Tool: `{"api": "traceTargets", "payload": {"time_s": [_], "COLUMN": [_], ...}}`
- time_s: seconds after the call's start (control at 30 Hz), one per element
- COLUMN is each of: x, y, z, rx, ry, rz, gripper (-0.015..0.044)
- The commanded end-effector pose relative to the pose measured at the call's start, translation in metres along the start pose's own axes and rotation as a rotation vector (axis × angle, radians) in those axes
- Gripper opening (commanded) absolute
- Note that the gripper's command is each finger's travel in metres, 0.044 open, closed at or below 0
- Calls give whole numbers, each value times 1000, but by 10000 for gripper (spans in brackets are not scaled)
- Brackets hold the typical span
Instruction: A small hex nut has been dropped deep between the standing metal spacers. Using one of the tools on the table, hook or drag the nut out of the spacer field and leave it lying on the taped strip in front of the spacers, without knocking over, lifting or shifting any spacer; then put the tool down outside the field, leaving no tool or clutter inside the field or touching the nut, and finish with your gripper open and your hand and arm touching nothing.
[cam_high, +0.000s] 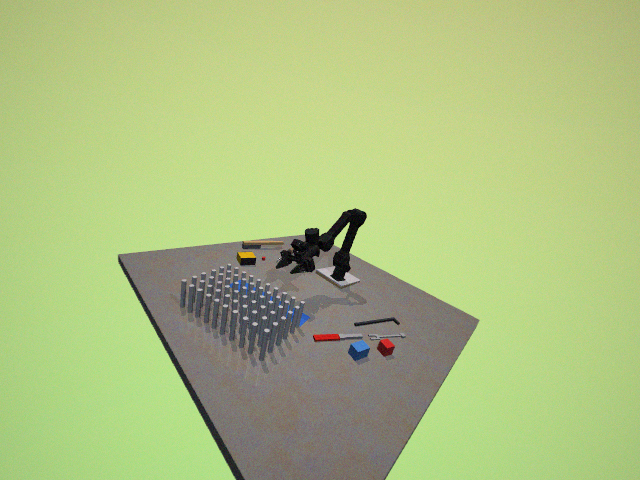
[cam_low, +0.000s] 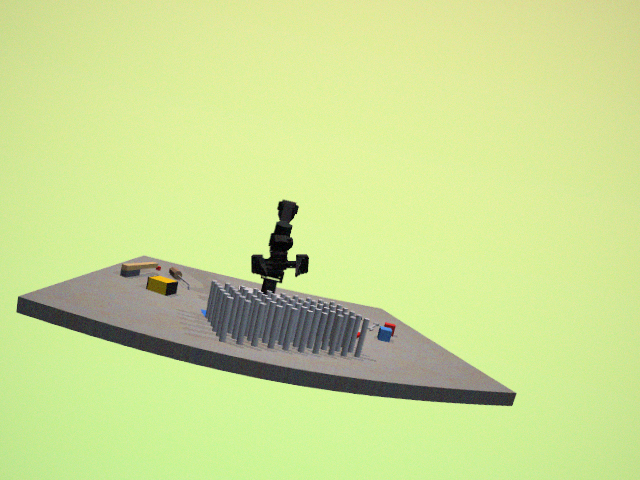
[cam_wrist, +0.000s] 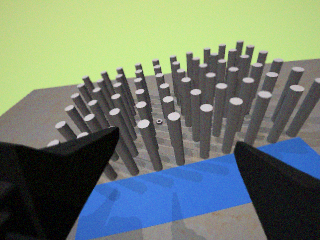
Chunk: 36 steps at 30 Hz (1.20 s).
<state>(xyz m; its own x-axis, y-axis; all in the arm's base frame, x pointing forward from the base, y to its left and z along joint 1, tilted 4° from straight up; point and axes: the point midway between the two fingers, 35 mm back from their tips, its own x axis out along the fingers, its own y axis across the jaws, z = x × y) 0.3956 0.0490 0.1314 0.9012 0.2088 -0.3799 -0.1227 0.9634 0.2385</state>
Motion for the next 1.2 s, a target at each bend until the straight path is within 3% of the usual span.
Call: {"api": "traceTargets", "payload": {"time_s": [0.0,0.3,0.57,0.83,1.17], "x": [0,0,-13,-67,-177], "y": [0,-3,-136,-247,-351], "z": [-2,-1,14,10,-17], "rx": [-5,-12,-298,-479,-621], "ry": [4,6,185,437,802], "rz": [3,-5,-301,-464,-490], "gripper": [440,440,440,440,440]}}
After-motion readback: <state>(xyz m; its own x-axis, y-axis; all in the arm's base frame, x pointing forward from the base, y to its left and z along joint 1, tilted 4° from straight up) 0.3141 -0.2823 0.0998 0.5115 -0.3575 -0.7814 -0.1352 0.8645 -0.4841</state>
